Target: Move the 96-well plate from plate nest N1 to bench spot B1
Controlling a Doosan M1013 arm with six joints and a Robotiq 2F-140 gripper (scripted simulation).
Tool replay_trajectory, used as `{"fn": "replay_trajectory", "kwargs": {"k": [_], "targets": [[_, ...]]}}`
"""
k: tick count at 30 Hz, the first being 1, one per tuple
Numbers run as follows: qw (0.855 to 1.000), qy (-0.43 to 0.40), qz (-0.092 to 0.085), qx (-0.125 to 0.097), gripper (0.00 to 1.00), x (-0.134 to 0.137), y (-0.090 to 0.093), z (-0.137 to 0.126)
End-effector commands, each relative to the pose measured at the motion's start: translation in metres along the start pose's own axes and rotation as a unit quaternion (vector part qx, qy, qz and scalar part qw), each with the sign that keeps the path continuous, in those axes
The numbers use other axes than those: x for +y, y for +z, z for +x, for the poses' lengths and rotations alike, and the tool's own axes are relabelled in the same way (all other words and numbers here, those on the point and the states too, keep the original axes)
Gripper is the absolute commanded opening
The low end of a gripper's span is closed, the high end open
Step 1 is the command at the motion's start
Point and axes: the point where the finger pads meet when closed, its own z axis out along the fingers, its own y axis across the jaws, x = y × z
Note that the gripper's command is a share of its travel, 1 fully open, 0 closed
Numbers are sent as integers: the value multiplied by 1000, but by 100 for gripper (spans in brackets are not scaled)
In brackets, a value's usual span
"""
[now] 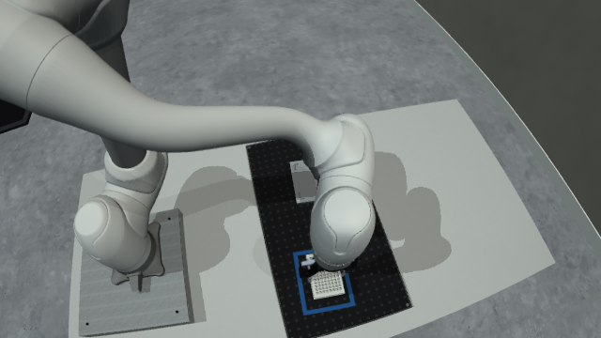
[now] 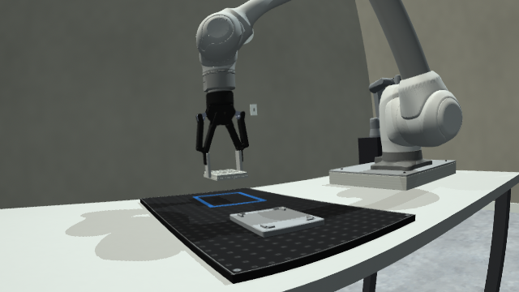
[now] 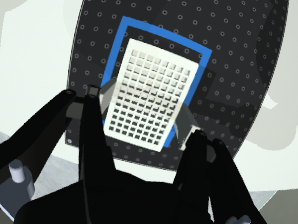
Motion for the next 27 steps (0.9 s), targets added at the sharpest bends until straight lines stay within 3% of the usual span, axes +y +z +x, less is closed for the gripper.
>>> {"fn": "replay_trajectory", "kwargs": {"k": [1,6,27], "targets": [[1000,0,-2,1,0,2,0,-1],[1000,0,-2,1,0,2,0,-1],[1000,0,-2,1,0,1,32,-1]]}}
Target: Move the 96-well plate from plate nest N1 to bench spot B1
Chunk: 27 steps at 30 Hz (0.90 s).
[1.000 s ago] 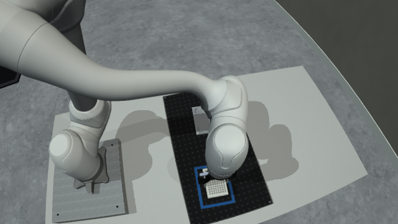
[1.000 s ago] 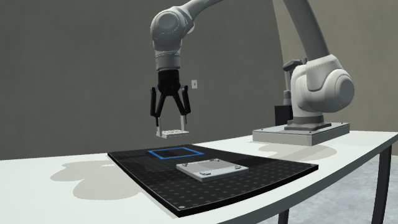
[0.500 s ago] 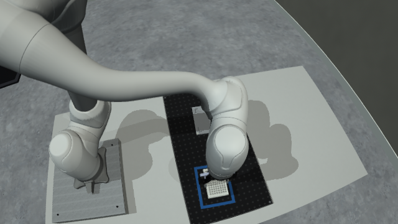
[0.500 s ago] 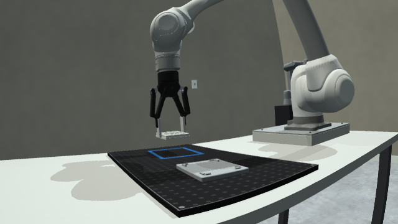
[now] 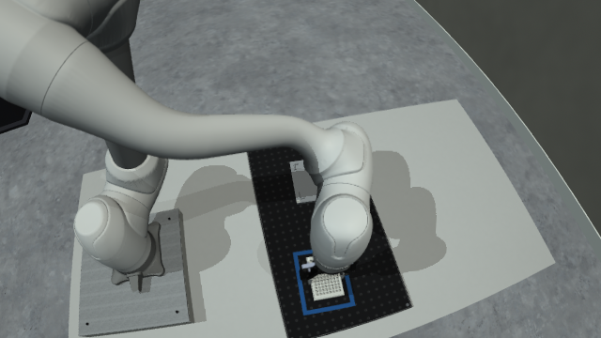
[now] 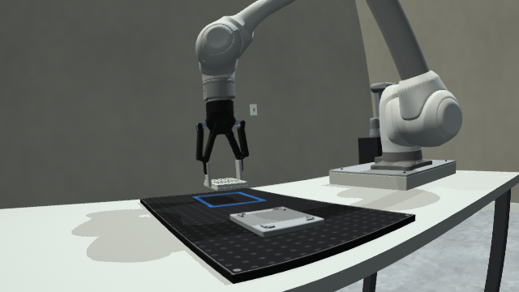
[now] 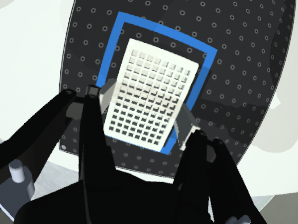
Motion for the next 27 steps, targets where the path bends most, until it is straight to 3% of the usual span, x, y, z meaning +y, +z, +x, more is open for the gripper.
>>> {"fn": "replay_trajectory", "kwargs": {"k": [1,10,27], "targets": [[1000,0,0,1,0,-1,9,0],[1000,0,0,1,0,-1,24,1],[1000,0,0,1,0,-1,26,1]]}}
